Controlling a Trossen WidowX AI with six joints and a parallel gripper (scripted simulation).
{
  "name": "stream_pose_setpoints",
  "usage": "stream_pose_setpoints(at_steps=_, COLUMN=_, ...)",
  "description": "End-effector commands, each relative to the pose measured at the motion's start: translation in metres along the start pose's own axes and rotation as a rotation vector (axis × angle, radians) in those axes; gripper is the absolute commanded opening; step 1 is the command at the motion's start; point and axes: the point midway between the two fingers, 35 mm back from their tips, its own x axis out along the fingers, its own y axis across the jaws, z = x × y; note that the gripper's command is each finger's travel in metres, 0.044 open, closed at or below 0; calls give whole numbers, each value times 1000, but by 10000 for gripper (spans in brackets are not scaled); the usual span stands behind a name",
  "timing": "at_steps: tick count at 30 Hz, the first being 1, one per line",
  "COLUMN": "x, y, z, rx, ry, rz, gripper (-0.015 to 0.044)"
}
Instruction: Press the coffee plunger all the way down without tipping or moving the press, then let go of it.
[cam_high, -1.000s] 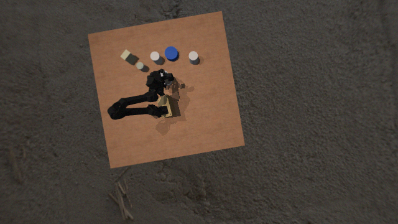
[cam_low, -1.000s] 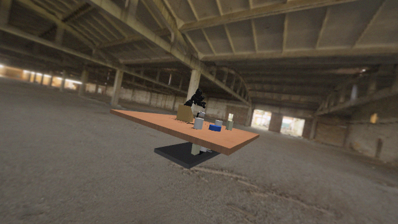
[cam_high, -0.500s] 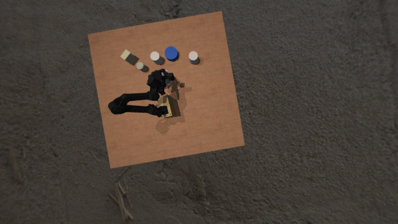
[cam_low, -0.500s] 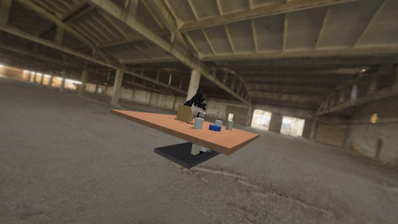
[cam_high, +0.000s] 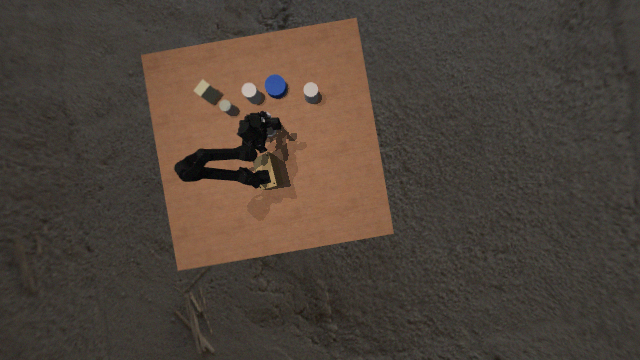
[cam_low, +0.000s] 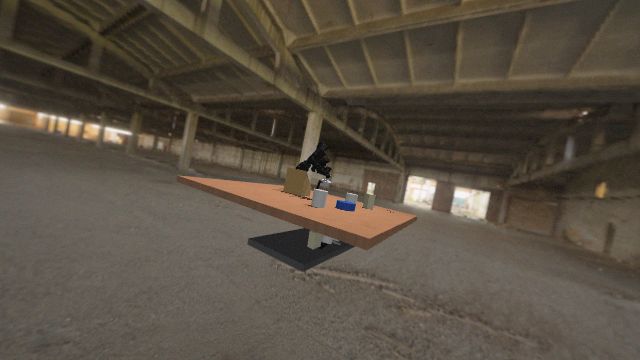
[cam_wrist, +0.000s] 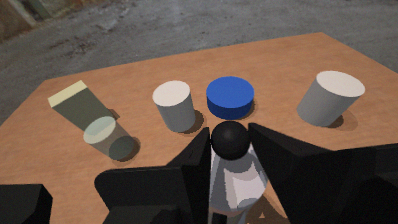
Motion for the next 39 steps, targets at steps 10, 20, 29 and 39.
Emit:
stream_pose_setpoints(at_steps=10, x=3, y=-1, z=-6, rx=18, ry=28, rz=8, gripper=128)
stream_pose_setpoints(at_steps=20, x=2, y=-2, z=-1, rx=9, ry=9, rz=4, gripper=128)
stream_pose_setpoints(at_steps=29, x=2, y=-2, z=-1, rx=9, ry=9, rz=4, gripper=154)
stream_pose_setpoints(at_steps=39, x=2, y=-2, z=-1, rx=9, ry=9, rz=4, gripper=417)
